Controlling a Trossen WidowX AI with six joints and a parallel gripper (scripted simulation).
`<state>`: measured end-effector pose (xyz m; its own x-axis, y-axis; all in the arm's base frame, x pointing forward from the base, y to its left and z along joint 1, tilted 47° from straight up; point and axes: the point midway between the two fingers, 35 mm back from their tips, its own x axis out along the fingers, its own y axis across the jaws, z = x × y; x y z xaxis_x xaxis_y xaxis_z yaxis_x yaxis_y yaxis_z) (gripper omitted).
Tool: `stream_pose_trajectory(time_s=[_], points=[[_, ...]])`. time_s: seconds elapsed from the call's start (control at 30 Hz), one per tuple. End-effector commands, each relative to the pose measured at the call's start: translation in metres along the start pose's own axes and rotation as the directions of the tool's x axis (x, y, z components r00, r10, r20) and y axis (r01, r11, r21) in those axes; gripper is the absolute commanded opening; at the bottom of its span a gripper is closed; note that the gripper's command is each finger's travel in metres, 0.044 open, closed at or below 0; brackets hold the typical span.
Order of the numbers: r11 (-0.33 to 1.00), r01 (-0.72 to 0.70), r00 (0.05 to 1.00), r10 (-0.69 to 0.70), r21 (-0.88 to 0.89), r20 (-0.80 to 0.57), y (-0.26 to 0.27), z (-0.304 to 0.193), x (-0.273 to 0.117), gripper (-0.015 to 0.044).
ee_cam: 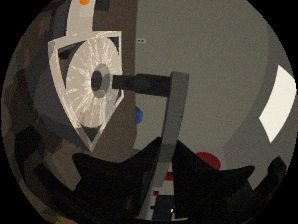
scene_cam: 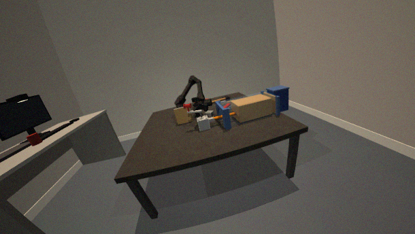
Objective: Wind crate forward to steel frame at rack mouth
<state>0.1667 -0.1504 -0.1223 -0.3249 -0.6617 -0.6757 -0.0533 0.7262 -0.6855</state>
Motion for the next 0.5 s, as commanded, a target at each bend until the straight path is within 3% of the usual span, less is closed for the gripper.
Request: stream_pose_trajectory(time_s=[0.0, 0.47], points=[[1.000, 0.005, 1.000, -0.005, 0.009, 0.002, -0.0007, 0.0015, -0.0003, 0.0000], [1.000, 0.004, 1.000, -0.004, 0.010, 0.000, 0.0027, 0.0006, -0.0077, 0.0000]])
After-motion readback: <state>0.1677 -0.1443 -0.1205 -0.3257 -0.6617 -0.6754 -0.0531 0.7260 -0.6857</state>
